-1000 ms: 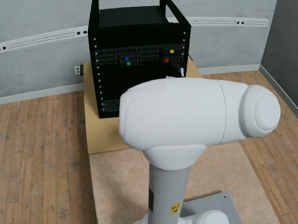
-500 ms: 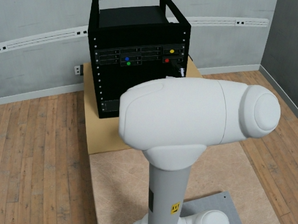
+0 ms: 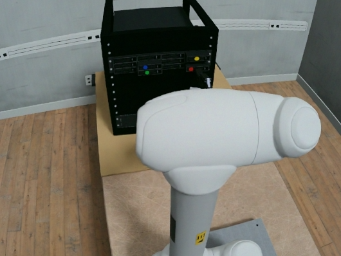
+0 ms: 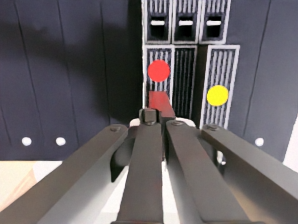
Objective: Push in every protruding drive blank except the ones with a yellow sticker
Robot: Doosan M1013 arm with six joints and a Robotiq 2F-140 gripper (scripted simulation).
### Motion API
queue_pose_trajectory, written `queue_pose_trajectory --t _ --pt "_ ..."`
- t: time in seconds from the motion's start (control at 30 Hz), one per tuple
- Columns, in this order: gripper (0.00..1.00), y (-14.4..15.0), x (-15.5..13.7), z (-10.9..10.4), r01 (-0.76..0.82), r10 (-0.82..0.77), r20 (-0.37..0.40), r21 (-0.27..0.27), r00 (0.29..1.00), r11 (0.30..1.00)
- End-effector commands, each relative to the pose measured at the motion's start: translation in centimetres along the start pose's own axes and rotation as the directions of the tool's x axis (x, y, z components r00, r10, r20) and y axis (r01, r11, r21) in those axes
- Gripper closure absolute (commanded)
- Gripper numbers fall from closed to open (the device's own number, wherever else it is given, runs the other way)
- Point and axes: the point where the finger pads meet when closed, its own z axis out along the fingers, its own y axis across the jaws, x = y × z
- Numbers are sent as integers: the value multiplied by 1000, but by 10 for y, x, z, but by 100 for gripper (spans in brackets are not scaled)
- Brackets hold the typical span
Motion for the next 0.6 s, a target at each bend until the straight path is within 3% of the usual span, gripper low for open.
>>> queue_pose_trajectory --t 0.0,0.57 --pt "90 1 0 4 1 -1 0 -3 1000 1000" --pt "90 3 -1 4 1 -1 0 -3 1000 1000"
